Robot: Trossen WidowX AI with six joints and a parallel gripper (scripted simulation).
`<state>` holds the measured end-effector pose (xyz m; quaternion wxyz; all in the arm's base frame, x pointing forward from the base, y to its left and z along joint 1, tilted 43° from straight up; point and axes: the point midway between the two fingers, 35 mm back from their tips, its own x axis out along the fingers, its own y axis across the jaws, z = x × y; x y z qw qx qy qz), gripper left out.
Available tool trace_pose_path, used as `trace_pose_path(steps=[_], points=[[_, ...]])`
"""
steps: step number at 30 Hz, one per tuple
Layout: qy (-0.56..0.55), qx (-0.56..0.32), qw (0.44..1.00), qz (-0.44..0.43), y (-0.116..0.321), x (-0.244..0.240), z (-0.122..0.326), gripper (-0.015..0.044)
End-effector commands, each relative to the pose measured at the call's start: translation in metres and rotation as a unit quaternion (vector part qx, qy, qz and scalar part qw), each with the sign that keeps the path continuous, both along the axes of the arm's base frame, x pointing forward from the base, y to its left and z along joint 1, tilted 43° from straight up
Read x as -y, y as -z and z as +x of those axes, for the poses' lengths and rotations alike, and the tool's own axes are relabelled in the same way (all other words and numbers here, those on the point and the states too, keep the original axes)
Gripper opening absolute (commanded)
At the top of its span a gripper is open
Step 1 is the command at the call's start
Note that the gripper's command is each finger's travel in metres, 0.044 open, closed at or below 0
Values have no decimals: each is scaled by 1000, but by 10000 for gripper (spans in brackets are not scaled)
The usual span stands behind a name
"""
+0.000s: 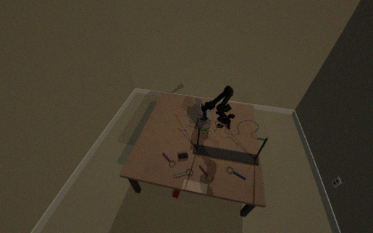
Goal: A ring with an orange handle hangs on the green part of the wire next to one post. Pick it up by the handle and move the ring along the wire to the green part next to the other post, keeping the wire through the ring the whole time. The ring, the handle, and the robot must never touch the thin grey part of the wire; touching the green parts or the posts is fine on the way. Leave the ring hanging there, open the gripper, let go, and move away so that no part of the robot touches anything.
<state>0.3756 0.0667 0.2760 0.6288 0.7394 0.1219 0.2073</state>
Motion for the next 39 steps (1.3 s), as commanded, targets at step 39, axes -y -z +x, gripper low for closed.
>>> trace_pose_path(steps=[39], points=[[14,0,955,295,-33,17,2,-150]])
